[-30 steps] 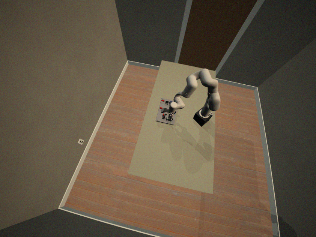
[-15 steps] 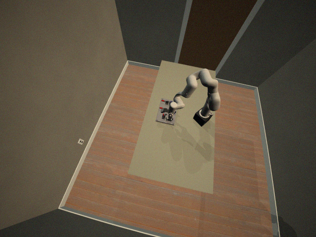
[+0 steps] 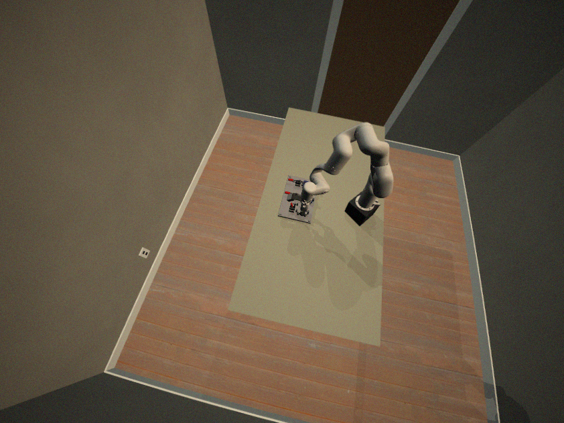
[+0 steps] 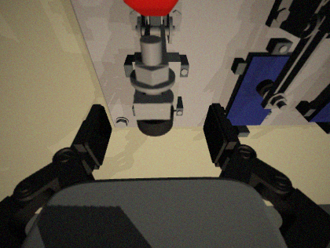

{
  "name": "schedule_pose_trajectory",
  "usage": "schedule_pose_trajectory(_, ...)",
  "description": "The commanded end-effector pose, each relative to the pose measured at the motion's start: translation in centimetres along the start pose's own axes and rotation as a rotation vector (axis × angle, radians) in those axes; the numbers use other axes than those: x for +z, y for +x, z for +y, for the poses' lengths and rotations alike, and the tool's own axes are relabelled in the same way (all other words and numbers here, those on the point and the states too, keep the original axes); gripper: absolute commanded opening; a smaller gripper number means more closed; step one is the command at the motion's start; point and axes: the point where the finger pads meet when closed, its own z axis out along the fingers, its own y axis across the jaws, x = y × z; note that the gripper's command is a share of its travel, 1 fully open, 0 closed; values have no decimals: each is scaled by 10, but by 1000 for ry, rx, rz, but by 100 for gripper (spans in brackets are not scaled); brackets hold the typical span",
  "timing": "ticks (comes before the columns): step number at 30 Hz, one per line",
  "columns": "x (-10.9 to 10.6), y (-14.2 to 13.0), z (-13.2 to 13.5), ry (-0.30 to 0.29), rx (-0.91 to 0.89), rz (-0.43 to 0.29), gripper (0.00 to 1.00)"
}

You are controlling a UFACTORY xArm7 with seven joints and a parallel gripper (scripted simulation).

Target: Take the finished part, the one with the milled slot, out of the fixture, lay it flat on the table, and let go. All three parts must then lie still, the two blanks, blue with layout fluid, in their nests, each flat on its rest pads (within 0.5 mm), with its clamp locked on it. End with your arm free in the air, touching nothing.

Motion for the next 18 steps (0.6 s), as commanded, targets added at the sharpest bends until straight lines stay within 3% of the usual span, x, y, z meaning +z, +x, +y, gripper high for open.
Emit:
schedule_pose_trajectory(1, -1, 1, -1, 1, 0, 3, 100)
schedule_pose_trajectory(18, 13, 1, -1, 1, 0, 3, 100)
